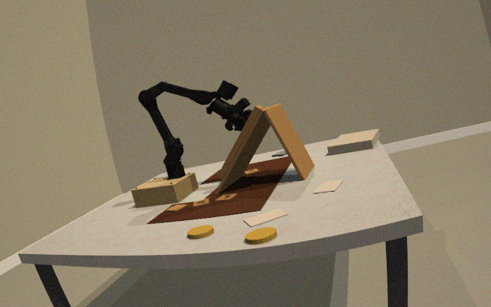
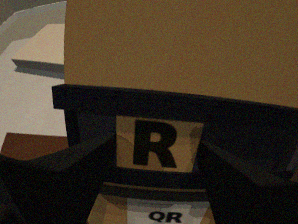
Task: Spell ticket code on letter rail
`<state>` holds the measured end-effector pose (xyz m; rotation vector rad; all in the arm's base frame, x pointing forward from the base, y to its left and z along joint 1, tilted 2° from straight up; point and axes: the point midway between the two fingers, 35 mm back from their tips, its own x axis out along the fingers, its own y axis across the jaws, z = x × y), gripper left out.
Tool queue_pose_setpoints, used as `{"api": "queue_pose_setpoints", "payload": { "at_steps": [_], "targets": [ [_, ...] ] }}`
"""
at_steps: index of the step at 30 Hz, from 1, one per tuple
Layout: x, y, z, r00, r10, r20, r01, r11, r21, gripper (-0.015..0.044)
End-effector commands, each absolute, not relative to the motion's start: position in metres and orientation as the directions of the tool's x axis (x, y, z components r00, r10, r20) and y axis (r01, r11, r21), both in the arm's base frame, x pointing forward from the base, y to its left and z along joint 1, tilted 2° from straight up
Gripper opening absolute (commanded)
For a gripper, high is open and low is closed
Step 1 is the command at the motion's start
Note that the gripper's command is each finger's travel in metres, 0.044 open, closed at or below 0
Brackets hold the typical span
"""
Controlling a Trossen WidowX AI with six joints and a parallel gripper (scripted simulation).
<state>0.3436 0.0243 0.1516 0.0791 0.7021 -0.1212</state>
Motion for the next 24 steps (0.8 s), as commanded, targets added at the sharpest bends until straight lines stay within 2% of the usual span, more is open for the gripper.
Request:
{"api": "queue_pose_setpoints", "payload": {
  "at_steps": [1, 24],
  "targets": [
    [0.343, 0.023, 0.151, 0.757, -0.079, -0.649, 0.131, 0.991, 0.033, 0.0],
    [0.341, 0.01, 0.151, 0.756, -0.08, -0.649, 0.131, 0.991, 0.031, 0.0]
  ]
}}
